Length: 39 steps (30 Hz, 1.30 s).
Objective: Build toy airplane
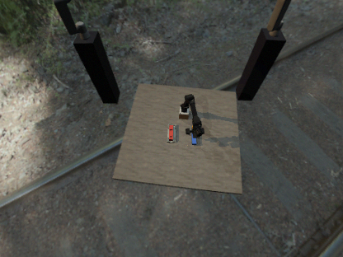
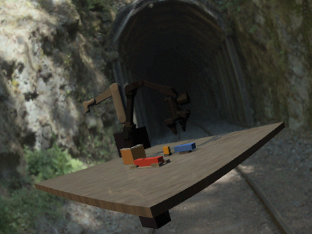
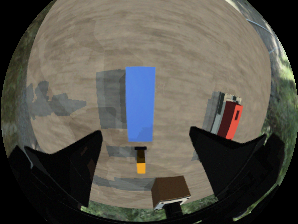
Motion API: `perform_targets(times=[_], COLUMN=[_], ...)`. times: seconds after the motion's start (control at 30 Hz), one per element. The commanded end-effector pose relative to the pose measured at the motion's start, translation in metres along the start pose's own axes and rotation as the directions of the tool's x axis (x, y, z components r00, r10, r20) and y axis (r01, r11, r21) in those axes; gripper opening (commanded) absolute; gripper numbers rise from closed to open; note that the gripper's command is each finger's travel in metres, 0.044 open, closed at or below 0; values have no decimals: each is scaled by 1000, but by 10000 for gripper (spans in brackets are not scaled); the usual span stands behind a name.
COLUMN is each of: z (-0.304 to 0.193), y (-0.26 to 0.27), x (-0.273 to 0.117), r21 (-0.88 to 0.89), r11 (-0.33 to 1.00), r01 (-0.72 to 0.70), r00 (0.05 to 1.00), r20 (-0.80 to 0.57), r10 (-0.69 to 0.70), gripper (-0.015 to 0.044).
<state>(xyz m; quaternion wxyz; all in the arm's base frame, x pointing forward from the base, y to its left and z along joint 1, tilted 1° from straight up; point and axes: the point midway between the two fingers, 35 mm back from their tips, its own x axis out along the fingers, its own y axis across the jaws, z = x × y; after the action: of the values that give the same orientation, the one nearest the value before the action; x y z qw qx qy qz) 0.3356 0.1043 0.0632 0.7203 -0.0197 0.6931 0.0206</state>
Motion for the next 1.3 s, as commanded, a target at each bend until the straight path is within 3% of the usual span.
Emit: perform_targets(times=[0.0, 0.23, 1.27], z=[1, 1, 1], y=[7, 6, 6], x=[0, 44, 87], r21=[30, 30, 30], r11=[1000, 1000, 1000], r01=[10, 10, 10], r00=[1000, 1000, 1000], r20=[-1, -2, -2], r10=[-9, -10, -10], gripper=[440, 440, 440])
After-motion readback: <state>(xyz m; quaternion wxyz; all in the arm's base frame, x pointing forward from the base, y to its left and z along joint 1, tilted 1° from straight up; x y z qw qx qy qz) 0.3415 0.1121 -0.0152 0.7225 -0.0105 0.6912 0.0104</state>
